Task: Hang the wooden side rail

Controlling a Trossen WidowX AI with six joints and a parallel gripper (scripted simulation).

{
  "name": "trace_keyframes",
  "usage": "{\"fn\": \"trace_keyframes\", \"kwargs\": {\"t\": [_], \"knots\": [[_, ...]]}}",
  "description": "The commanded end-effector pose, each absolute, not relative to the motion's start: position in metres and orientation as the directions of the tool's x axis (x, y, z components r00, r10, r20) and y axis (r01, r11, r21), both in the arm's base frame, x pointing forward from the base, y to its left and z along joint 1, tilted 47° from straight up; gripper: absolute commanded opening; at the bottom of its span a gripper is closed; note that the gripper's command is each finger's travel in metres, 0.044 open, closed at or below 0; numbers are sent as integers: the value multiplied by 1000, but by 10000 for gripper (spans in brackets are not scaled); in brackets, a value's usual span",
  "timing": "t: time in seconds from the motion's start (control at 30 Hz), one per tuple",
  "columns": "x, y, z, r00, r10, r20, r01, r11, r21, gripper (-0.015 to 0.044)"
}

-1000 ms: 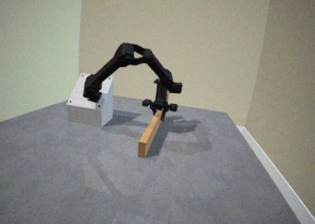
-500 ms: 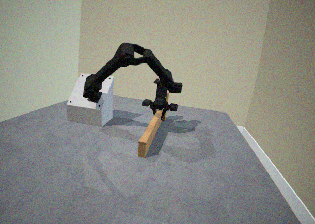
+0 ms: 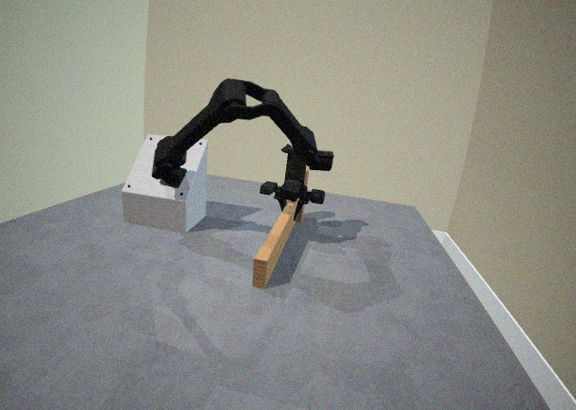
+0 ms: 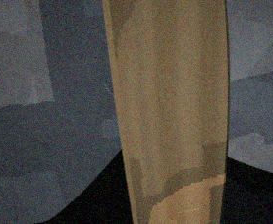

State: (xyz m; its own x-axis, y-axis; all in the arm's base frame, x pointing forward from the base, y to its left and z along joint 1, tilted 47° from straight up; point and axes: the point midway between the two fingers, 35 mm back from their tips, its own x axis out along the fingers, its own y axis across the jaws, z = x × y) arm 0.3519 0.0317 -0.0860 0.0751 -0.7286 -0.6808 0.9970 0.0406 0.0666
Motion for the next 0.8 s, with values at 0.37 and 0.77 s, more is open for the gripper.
{"fn": "trace_keyframes", "kwargs": {"t": [0.37,0.77], "knots": [[353,39,-86,89,-723,-685,996,51,75,0],[354,40,-87,89,-723,-685,996,51,75,0]]}}
